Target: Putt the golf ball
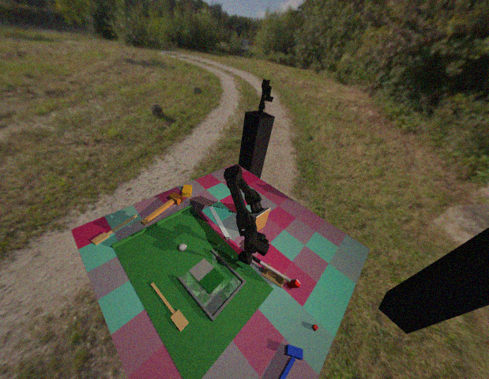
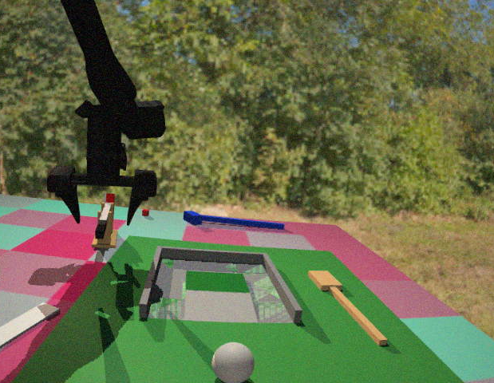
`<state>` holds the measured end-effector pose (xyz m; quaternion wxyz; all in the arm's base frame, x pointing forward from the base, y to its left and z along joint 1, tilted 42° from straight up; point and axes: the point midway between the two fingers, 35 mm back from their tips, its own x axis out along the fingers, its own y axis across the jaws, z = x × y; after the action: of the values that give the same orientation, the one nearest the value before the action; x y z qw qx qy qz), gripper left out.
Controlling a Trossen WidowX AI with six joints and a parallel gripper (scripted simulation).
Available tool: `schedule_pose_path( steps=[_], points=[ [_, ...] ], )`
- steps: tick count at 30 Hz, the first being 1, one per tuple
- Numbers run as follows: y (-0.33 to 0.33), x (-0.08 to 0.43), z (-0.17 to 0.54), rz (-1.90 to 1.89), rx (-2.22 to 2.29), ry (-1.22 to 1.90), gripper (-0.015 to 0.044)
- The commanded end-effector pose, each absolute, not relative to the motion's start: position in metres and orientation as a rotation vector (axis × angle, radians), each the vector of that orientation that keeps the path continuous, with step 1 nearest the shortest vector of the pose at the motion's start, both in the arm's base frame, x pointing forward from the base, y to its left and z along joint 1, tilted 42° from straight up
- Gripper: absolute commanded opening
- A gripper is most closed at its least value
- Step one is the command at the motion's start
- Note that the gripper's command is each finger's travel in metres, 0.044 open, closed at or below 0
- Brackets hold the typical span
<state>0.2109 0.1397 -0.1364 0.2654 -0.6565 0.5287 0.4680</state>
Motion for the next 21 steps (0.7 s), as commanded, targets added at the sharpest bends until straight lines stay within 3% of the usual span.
schedule_pose_path(
  steps=[1,21],
  points=[
    [0.125,0.21,-0.15,1.269,-1.78,1.445,0.044],
    [0.111,0.211,-0.166,1.268,-1.781,1.446,0.044]
  ],
)
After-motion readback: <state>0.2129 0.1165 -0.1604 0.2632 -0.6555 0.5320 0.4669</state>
